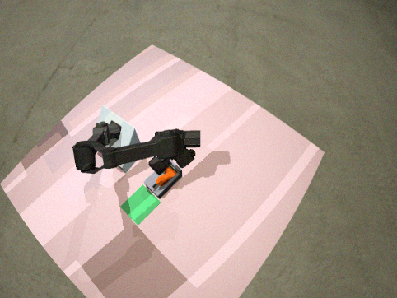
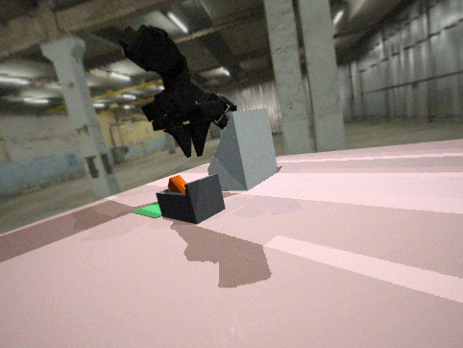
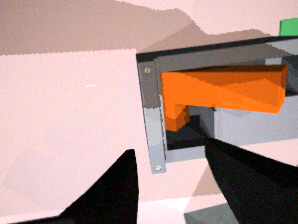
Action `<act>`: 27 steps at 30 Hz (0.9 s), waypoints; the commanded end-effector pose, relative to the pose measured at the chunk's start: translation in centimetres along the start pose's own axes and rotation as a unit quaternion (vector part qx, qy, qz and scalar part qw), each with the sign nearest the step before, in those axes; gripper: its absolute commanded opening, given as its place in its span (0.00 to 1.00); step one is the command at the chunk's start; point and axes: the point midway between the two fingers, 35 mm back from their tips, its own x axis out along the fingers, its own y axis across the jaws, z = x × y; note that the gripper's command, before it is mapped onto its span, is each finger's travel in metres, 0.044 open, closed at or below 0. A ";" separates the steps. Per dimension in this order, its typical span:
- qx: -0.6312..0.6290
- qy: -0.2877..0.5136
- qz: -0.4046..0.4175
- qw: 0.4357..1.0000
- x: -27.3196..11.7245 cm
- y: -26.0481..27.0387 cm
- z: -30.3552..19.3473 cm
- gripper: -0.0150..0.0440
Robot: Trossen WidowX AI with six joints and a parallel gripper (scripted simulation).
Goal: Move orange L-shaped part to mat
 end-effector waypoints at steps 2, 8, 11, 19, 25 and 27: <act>0.004 0.000 0.004 1.000 -0.5 0.0 0.1 0.56; 0.000 0.001 0.000 1.000 -0.1 0.0 0.0 0.56; 0.000 0.001 0.000 1.000 -0.1 0.0 0.0 0.56; 0.000 0.001 0.000 1.000 -0.1 0.0 0.0 0.56; 0.000 0.001 0.000 1.000 -0.1 0.0 0.0 0.56; -0.007 0.001 0.000 1.000 -0.1 -0.1 0.0 0.60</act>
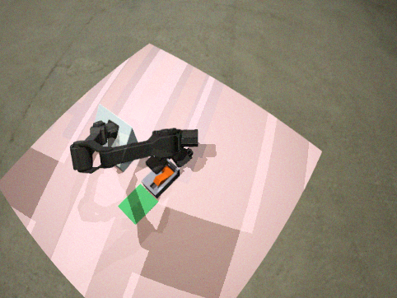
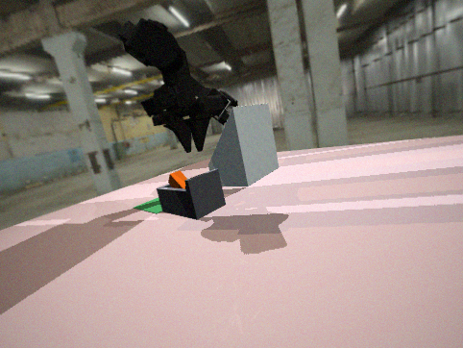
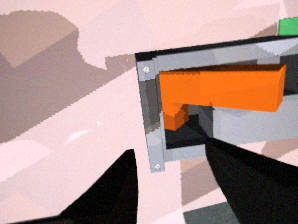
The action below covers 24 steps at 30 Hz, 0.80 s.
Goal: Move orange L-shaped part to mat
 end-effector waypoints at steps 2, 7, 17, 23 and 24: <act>-0.043 0.000 0.000 0.999 0.0 -0.4 0.1 0.69; -0.231 -0.001 0.002 0.973 -0.1 -2.2 0.5 0.73; -0.623 -0.002 0.001 0.782 -0.3 -6.4 1.1 0.73; -0.705 -0.002 0.001 0.709 -0.3 -7.4 1.2 0.73; -0.705 -0.002 0.001 0.709 -0.3 -7.4 1.2 0.73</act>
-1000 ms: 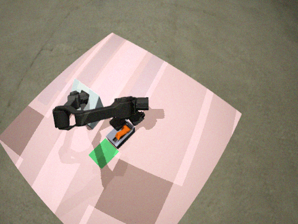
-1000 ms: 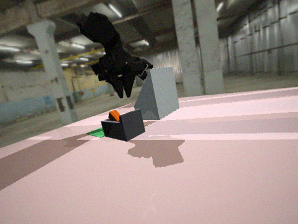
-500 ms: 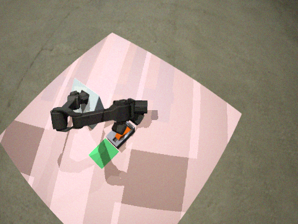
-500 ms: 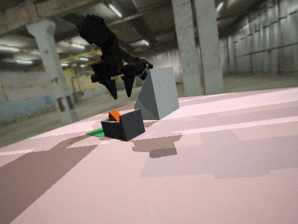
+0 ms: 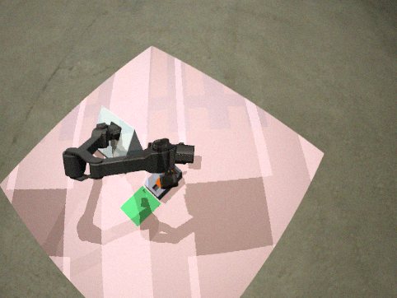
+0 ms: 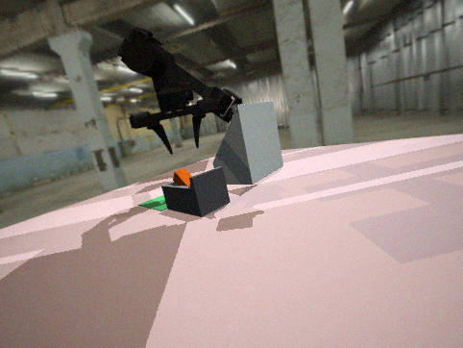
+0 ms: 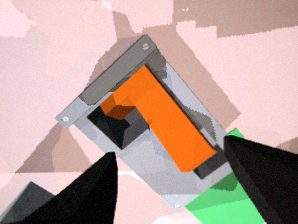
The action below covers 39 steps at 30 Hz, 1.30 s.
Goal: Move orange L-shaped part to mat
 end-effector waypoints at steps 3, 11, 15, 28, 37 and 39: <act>-0.295 0.005 -0.007 0.956 -0.2 -1.9 -2.7 0.73; -0.295 0.005 -0.007 0.956 -0.2 -1.9 -2.7 0.73; -0.295 0.005 -0.007 0.956 -0.2 -1.9 -2.7 0.73; -0.295 0.005 -0.008 0.956 3.0 -2.0 -2.7 0.73; -0.295 0.005 -0.008 0.956 4.4 -2.1 -2.7 0.73; -0.295 0.005 -0.008 0.956 4.7 -2.1 -2.7 0.73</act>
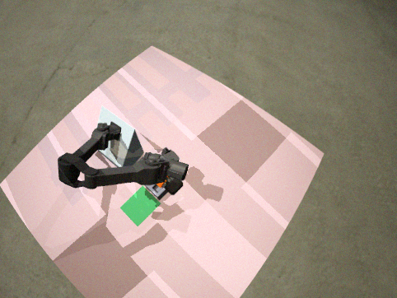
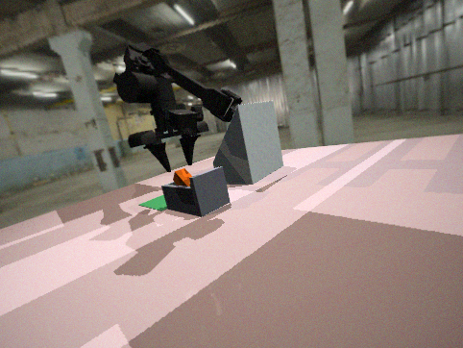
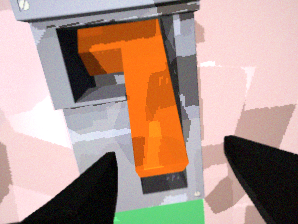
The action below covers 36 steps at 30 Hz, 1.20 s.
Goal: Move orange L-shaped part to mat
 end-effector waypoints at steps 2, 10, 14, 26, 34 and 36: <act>-0.005 0.004 0.001 1.000 1.0 0.2 0.0 0.73; -0.005 0.004 0.001 1.000 2.3 0.2 -0.1 0.73; -0.005 0.005 0.001 1.000 3.0 0.2 -0.1 0.73; 0.000 0.002 0.000 1.000 3.3 0.1 -0.1 0.54; 0.000 0.002 0.000 1.000 3.3 0.1 -0.1 0.45; 0.000 0.002 0.000 1.000 3.3 0.1 -0.1 0.43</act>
